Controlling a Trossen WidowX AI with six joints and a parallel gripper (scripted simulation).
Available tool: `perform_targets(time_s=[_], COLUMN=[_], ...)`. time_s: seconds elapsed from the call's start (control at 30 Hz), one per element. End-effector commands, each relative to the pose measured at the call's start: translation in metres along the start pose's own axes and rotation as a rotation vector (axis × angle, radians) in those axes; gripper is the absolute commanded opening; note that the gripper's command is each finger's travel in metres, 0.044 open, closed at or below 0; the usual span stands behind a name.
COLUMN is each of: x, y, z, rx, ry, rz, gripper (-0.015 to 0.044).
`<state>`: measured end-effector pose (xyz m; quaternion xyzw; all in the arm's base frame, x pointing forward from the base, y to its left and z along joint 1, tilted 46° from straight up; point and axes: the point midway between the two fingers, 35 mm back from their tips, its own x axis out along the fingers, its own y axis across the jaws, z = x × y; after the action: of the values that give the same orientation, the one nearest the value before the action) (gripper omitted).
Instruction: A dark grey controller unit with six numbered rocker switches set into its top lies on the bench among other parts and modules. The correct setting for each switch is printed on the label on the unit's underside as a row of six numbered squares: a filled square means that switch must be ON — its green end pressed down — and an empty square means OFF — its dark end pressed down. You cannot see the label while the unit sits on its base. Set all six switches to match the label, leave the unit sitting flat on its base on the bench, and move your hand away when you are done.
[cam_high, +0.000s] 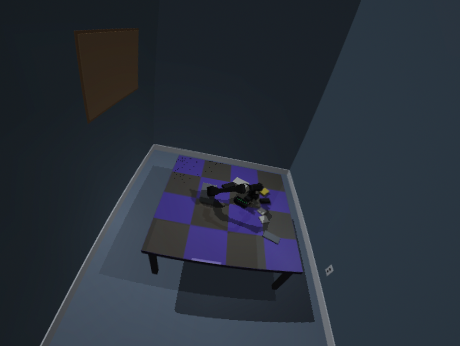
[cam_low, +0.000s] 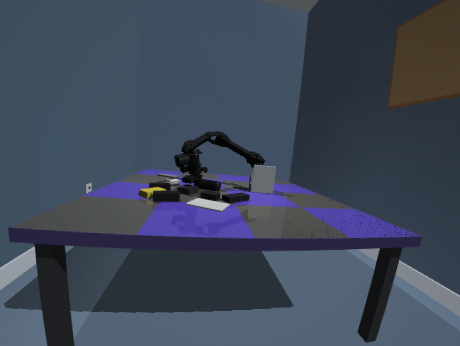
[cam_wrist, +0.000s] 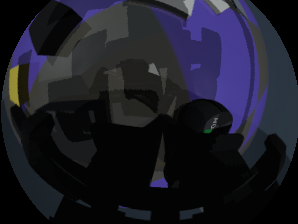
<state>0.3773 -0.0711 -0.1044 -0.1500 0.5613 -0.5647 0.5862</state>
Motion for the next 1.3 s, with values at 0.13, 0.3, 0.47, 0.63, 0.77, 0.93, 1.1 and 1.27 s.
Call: perform_targets(time_s=[0.13, 0.3, 0.47, 0.63, 0.77, 0.93, 1.1, 1.27], x=[0.001, 0.001, 0.002, 0.003, 0.004, 0.006, 0.008, 0.009], y=[-0.004, -0.006, -0.008, -0.010, -0.014, -0.020, -0.026, -0.031], z=[0.000, 0.000, 0.000, 0.000, 0.000, 0.001, 0.001, 0.001], rx=[-0.008, -0.008, -0.008, -0.008, -0.008, -0.008, -0.008, -0.009], ry=[-0.005, -0.005, -0.005, -0.005, -0.005, -0.005, -0.005, -0.005], rz=[-0.003, -0.003, -0.003, -0.003, -0.004, -0.004, -0.004, -0.005], gripper=[0.0000, 0.0000, 0.0000, 0.0000, 0.0000, 0.0000, 0.0000, 0.0000])
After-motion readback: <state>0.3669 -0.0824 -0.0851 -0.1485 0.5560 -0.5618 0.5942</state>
